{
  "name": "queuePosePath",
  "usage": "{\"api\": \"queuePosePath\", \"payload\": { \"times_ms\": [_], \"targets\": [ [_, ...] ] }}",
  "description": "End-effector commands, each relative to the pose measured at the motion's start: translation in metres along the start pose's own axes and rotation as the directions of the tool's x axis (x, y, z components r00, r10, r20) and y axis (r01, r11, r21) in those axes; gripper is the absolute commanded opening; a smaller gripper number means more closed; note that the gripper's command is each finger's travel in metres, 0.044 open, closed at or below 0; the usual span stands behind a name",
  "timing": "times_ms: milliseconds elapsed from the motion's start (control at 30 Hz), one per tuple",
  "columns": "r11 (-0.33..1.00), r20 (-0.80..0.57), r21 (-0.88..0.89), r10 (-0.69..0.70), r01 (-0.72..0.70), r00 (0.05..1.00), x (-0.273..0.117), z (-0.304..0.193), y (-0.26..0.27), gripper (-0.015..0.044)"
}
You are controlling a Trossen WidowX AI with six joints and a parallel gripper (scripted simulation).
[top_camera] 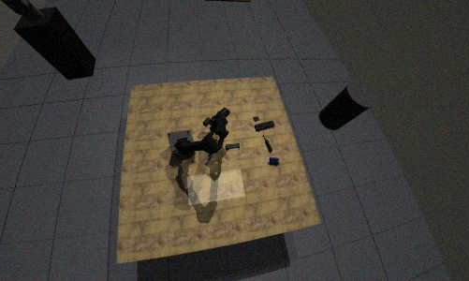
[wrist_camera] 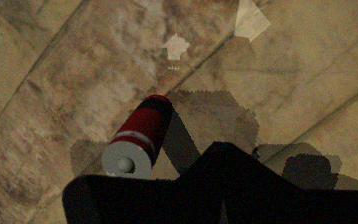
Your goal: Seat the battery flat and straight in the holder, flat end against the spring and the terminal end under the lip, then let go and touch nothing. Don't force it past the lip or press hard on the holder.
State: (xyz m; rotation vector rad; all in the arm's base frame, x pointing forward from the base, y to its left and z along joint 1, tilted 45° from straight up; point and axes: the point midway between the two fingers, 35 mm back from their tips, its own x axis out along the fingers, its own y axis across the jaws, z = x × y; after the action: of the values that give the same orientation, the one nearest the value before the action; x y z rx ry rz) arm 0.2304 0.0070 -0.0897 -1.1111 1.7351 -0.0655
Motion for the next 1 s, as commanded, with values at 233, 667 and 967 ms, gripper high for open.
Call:
{"api": "queuePosePath", "payload": {
  "times_ms": [233, 667, 967],
  "targets": [
    [1.000, 0.015, -0.003, -0.007, 0.007, 1.000, 0.002, 0.004, 0.012, 0.0000],
    [1.000, 0.017, -0.004, -0.005, 0.005, 1.000, 0.001, 0.005, 0.033, 0.0000],
    [1.000, 0.016, -0.004, -0.004, 0.004, 1.000, 0.001, 0.004, 0.048, 0.0000]
  ]
}}
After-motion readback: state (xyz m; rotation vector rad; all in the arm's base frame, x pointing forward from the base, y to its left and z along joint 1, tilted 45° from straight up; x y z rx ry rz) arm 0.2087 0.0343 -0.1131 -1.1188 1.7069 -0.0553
